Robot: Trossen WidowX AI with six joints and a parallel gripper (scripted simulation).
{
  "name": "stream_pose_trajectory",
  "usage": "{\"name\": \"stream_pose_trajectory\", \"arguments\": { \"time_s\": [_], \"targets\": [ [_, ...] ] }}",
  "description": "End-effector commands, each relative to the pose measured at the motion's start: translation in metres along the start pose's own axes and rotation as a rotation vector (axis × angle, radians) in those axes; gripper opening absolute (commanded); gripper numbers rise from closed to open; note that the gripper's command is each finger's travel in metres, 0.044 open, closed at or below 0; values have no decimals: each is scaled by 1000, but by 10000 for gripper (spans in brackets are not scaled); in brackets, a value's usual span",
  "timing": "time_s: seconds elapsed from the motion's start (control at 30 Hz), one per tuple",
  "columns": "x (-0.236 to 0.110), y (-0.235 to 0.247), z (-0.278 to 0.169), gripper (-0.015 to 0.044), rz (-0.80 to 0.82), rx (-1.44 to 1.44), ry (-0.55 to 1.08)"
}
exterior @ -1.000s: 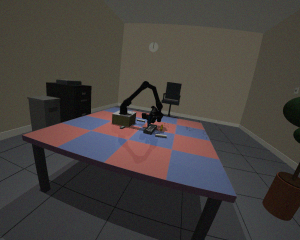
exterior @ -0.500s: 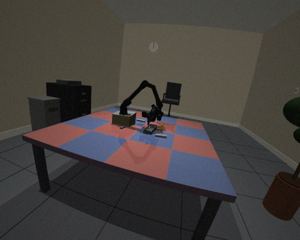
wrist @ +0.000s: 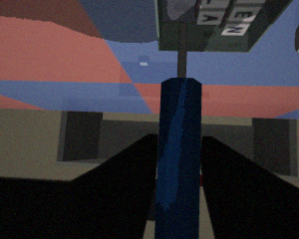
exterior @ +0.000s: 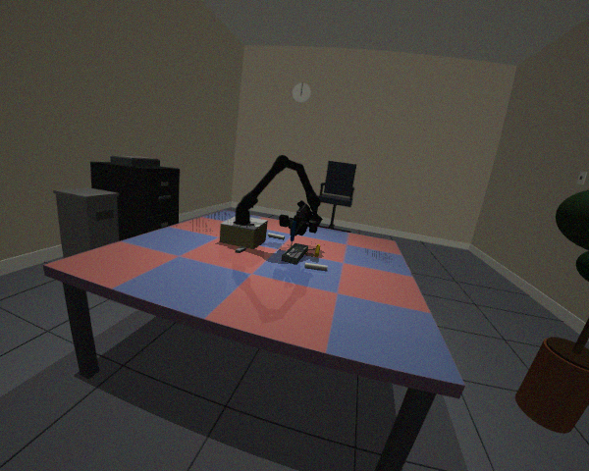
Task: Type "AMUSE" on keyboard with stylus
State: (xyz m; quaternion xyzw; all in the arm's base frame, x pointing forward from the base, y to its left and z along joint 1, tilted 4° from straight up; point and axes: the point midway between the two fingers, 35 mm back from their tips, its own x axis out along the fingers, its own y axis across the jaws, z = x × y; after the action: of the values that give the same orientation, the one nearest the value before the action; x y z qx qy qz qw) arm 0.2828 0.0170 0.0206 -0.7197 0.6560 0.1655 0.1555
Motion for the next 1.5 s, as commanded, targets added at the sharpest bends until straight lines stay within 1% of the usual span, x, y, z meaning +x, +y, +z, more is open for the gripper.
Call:
{"name": "stream_pose_trajectory", "arguments": {
  "time_s": [0.0, 0.2, 0.57, 0.67, 0.7, 1.47],
  "targets": [
    [-5, 0, 1, 0, 1, 3, -2],
    [-20, 1, 5, 0, 4, 8, -2],
    [-10, 1, 23, 0, 3, 7, -5],
    [-10, 0, 24, 79, 3, 7, -5],
    [-9, 0, 25, 81, 3, 7, -5],
    [-4, 0, 35, 81, 3, 7, -5]
  ]
}}
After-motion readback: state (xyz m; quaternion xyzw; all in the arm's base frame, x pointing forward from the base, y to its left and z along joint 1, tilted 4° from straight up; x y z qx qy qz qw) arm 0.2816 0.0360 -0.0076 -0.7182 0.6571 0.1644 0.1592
